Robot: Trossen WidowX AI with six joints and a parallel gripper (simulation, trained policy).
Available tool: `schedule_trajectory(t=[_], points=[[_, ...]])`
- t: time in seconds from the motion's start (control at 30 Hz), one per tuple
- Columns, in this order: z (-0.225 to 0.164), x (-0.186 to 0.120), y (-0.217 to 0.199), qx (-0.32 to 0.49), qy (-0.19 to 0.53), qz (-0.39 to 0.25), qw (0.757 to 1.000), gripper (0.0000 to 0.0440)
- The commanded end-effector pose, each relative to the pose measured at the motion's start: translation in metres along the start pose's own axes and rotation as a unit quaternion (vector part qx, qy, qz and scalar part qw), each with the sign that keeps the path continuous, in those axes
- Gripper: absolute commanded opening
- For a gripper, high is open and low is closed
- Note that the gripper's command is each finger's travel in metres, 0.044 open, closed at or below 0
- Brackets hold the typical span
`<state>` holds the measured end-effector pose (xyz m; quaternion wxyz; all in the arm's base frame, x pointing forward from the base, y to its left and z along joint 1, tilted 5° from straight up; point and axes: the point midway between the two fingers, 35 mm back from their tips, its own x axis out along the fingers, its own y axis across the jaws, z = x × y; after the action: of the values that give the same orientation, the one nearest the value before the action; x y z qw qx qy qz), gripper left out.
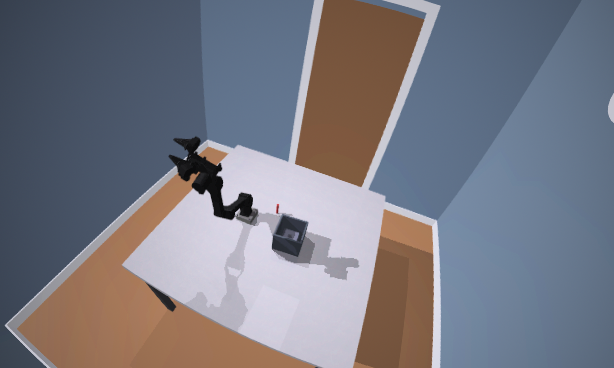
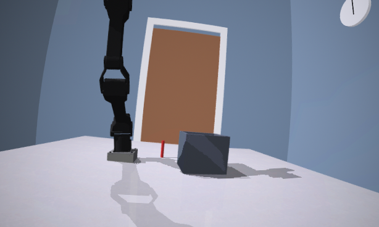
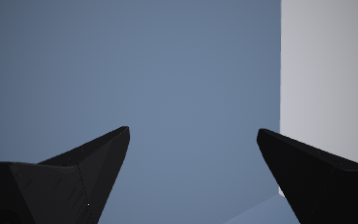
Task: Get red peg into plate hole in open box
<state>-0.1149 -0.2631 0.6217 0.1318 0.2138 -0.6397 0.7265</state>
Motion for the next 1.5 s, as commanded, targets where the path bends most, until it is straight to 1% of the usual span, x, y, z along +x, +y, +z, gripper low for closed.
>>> schedule_trajectory(t=[0.0,0.17,0.33,0.5,0.7,0.87,1.07,1.27,1.47], points=[[-0.032,0.008,-0.009,0.058,0.034,-0.023,0.997,0.044],[-0.07,0.015,-0.018,0.125,0.076,-0.058,0.988,0.044],[-0.108,0.018,-0.026,0.189,0.115,-0.099,0.97,0.044],[-0.148,0.015,-0.034,0.249,0.152,-0.145,0.946,0.044],[-0.194,0.006,-0.043,0.314,0.191,-0.206,0.907,0.044],[-0.233,-0.007,-0.05,0.361,0.219,-0.261,0.868,0.044],[-0.276,-0.029,-0.057,0.408,0.247,-0.332,0.814,0.044],[-0.317,-0.058,-0.062,0.444,0.268,-0.406,0.752,0.044],[-0.353,-0.094,-0.066,0.469,0.282,-0.481,0.685,0.044]])
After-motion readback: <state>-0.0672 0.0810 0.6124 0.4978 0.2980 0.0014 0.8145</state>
